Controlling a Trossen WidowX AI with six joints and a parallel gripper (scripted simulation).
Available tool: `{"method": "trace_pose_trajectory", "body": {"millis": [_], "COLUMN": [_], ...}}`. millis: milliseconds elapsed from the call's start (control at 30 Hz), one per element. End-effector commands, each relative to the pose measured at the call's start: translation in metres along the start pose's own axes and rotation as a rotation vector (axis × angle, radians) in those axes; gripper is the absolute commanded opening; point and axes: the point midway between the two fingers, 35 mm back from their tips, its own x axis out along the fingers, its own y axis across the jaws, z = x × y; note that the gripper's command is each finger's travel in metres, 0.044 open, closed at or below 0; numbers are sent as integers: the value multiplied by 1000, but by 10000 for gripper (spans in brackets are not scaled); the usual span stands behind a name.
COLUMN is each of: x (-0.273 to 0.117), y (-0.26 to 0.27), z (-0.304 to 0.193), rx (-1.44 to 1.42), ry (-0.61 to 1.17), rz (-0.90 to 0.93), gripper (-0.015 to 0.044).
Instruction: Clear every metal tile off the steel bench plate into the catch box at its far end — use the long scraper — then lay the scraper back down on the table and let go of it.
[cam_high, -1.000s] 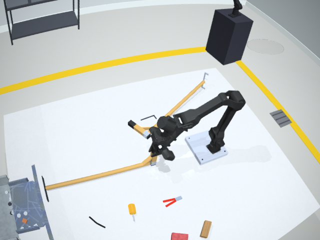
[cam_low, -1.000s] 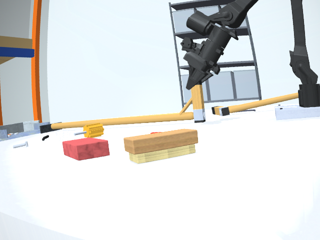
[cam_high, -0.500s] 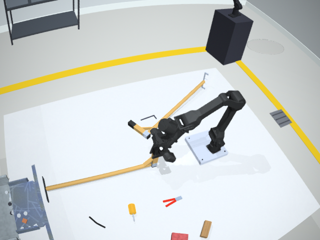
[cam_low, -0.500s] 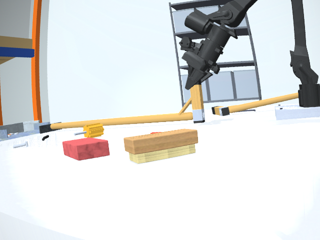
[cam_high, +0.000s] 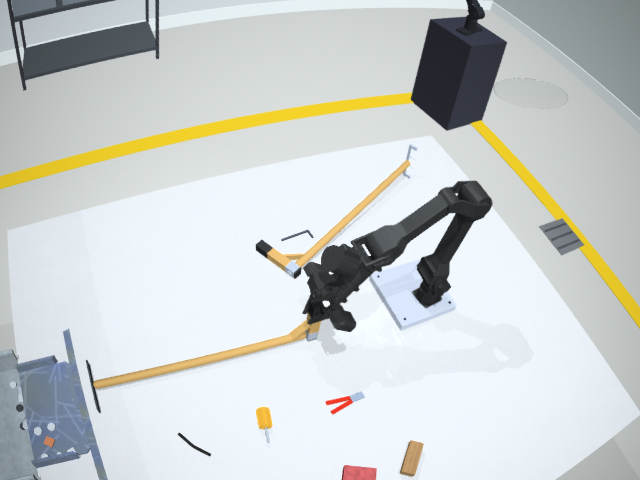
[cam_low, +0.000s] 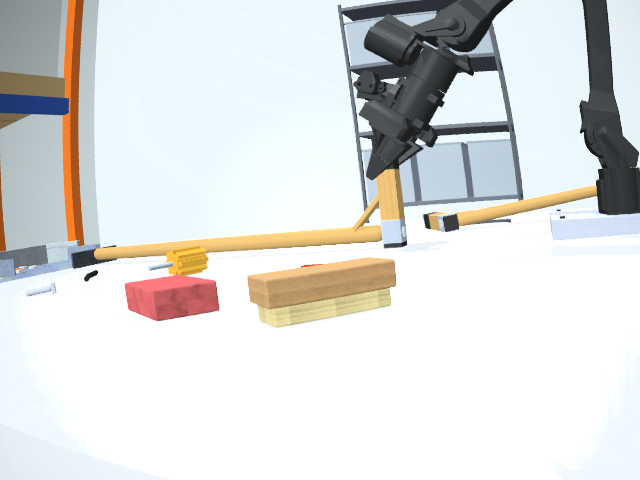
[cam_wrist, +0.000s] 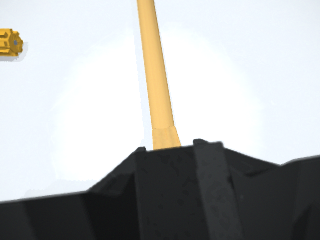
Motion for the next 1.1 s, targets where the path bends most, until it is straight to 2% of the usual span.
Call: {"method": "trace_pose_trajectory", "body": {"millis": [0,1067], "x": [-2,-7], "y": [8,49], "z": [0,-6], "rx": [-5,-11], "ry": [-3,-6], "rz": [9,17], "gripper": [0,0]}}
